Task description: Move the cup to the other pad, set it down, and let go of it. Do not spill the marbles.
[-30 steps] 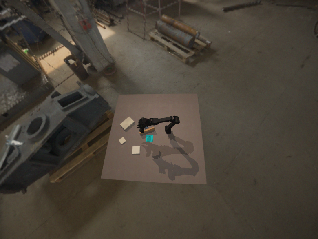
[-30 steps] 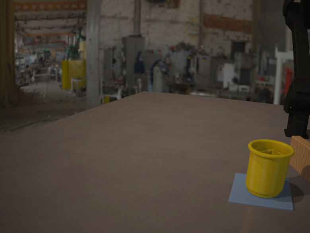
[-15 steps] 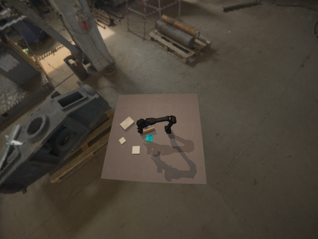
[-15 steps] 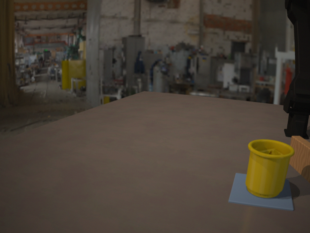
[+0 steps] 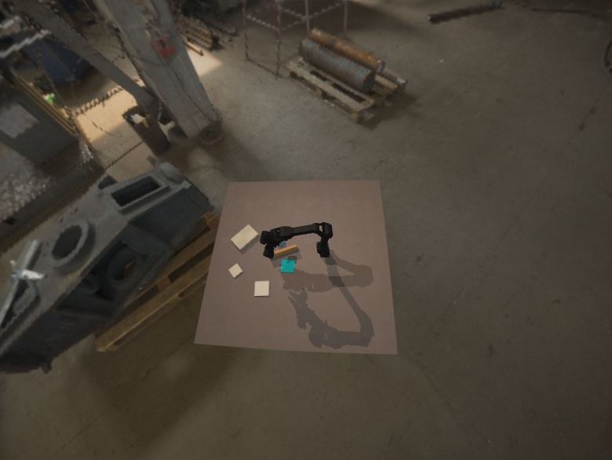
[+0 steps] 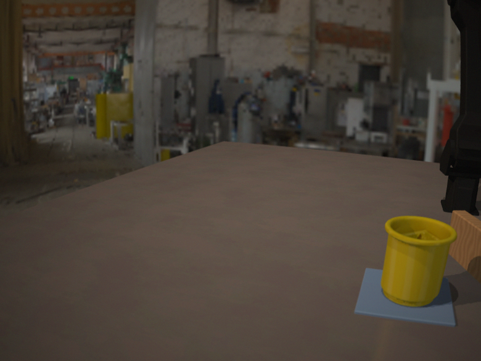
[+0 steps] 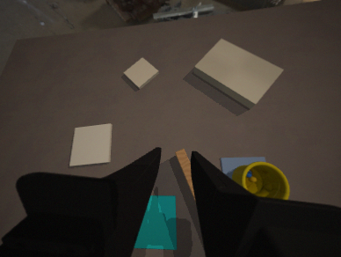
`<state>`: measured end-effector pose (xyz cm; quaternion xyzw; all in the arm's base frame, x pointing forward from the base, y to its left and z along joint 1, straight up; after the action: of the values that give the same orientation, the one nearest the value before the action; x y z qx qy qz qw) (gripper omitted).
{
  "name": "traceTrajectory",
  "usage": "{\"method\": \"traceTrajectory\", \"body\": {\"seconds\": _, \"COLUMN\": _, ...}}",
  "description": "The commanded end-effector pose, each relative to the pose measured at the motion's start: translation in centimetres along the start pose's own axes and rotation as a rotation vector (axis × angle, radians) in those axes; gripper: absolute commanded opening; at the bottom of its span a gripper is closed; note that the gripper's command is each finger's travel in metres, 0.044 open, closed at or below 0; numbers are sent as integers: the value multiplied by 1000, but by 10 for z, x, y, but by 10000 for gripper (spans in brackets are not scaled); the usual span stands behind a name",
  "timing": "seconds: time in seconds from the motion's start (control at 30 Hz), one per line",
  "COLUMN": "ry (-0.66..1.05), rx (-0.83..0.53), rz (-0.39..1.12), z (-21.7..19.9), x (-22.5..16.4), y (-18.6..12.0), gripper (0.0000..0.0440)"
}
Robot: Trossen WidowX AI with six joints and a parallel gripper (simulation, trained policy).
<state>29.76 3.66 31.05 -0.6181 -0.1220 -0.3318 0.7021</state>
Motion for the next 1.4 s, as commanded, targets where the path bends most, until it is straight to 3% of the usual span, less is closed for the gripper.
{"method": "traceTrajectory", "body": {"seconds": 0.0, "ry": 0, "rx": -26, "rz": 42, "z": 0, "x": 2, "y": 4, "gripper": 136}}
{"method": "traceTrajectory", "body": {"seconds": 0.6, "ry": -55, "rx": -161, "rz": 291, "z": -13, "x": 12, "y": 26, "gripper": 133}}
{"method": "traceTrajectory", "body": {"seconds": 1.37, "ry": -162, "rx": -269, "rz": 564, "z": -63, "x": 14, "y": 66, "gripper": 147}}
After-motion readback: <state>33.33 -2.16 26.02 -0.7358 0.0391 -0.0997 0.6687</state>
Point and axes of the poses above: the point midway between the two fingers, 35 mm back from their tips, its own y axis out along the fingers, its own z axis across the jaws, x = y × z, the point moved 10 cm from there along -y, back along the fingers, and after that the axes turned 9 degrees about y, right-handed, at the moved point
